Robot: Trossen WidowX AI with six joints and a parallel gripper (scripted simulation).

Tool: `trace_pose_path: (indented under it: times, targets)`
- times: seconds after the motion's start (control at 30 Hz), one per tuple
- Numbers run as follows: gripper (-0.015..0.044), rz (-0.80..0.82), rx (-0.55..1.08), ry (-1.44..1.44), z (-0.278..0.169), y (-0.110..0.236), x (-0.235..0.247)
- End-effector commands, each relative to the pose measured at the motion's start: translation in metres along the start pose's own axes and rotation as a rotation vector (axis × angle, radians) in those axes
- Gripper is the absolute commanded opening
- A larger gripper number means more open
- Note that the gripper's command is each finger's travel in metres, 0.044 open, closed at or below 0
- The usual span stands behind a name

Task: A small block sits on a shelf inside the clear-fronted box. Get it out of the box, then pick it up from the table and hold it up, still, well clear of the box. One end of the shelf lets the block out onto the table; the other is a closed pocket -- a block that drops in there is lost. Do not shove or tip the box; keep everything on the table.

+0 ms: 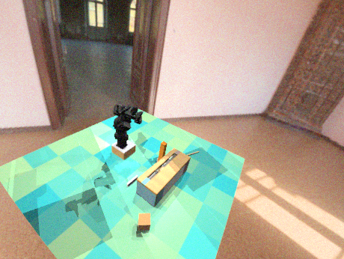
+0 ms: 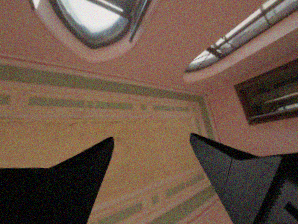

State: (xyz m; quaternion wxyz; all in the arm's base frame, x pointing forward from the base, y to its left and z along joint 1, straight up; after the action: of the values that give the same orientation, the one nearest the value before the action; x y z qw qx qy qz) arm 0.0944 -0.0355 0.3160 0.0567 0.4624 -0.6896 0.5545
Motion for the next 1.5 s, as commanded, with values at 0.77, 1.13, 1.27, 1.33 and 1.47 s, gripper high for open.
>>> trace_pose_path:
  times: [0.77, 1.13, 1.27, 1.33, 1.47]
  targets:
    - [0.0400, 0.567, -0.615, -2.323, 0.147, -0.103, -0.009]
    - [0.0400, 1.215, -0.852, -2.864, 0.184, -0.122, -0.057]
    - [0.0400, 1.547, -0.910, -2.963, 0.192, -0.125, -0.078]
    - [0.0400, 1.732, -0.930, -2.987, 0.195, -0.126, -0.089]
    - [0.0400, 2.130, -0.944, -2.970, 0.197, -0.127, -0.112]
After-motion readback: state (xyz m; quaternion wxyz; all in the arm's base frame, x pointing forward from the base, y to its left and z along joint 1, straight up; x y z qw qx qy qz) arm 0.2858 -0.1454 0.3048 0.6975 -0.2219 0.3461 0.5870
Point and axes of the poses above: the point midway between the two fingers, 35 mm back from their tips, its own y axis back along the fingers, its own x axis across the jaws, z = x × y, the point moved 4 cm from there along y, back along the fingers, and after that the axes turned 12 degrees about y, right-handed, at the moved point
